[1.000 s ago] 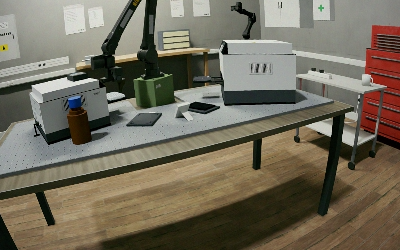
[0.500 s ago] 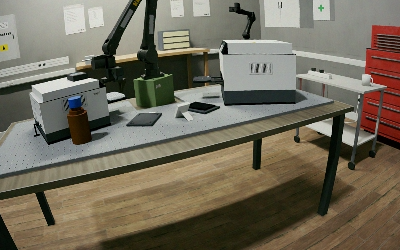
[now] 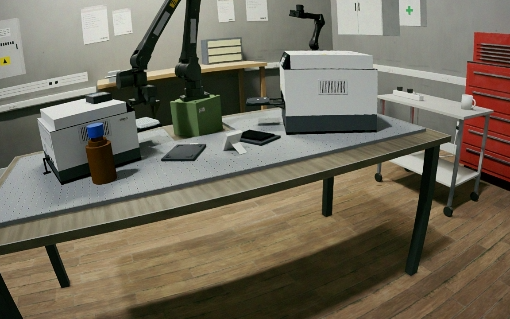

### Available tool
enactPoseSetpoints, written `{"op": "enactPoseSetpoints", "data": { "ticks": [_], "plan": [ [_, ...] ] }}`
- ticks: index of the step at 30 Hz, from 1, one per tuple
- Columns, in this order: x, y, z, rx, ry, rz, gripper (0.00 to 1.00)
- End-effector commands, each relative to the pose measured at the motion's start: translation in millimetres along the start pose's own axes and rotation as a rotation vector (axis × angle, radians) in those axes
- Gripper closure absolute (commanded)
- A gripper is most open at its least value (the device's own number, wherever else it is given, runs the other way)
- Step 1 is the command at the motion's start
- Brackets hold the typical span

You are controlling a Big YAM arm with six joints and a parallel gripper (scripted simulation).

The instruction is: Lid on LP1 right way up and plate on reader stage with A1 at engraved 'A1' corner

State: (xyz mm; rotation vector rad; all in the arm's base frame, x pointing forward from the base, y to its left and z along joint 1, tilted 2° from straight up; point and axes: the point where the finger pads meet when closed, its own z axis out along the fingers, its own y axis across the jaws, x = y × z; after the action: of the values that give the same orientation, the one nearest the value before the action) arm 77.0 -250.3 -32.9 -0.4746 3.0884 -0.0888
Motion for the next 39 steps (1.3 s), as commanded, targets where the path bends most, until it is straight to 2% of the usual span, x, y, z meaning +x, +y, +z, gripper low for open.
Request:
{"op": "enactPoseSetpoints", "data": {
  "ticks": [1, 15, 18, 30, 35, 39],
  "plan": [
    [2, -25, -3.0, 0.038, 0.001, 0.009, 0.0],
    [1, 2, 8.7, -0.005, 0.0, 0.009, 0.0],
    [1, -4, 8.4, 0.006, 0.001, 0.008, 0.0],
    [1, -13, 2.5, 0.006, 0.001, 0.008, 0.0],
    [1, -21, 1.6, 0.031, 0.001, 0.007, 0.0],
    [1, -21, 2.3, 0.033, 0.001, 0.007, 0.0]
  ]
}}
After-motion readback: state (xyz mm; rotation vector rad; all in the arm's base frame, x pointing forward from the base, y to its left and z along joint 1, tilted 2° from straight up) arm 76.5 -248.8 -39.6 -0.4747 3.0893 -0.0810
